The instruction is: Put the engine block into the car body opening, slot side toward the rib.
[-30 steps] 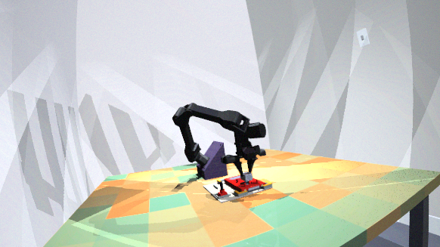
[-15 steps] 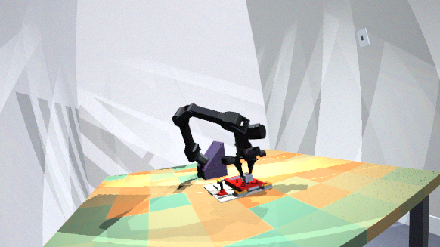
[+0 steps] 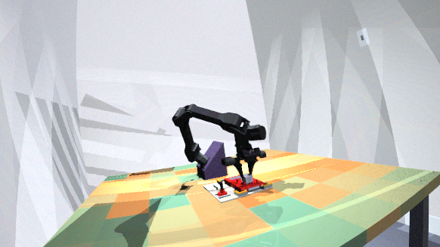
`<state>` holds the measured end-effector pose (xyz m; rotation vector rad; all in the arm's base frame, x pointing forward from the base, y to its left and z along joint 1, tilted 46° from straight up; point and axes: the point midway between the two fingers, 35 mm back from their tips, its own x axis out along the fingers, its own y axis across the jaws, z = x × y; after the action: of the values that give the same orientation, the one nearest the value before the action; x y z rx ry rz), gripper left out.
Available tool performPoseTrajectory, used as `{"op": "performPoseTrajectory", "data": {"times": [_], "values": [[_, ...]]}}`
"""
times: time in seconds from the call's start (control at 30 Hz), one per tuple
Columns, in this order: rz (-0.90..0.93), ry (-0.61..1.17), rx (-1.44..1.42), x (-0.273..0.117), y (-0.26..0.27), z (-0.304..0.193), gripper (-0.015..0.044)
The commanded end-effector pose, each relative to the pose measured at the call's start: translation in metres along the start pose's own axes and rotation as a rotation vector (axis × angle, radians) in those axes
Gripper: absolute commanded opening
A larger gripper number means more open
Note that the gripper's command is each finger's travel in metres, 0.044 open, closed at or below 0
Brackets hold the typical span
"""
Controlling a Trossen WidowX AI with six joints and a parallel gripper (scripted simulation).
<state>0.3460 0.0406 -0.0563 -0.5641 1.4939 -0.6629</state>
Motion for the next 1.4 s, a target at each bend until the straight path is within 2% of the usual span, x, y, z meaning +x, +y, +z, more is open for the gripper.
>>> {"op": "performPoseTrajectory", "data": {"times": [0.0, 1.03, 1.37], "values": [[-0.004, -0.003, -0.010, 0.0015, -0.0004, 0.0003, 0.0159], [-0.005, -0.003, -0.008, 0.0104, -0.0004, 0.0000, 0.0159], [-0.001, -0.001, -0.002, 0.0091, -0.0003, -0.0002, 0.0421]]}}
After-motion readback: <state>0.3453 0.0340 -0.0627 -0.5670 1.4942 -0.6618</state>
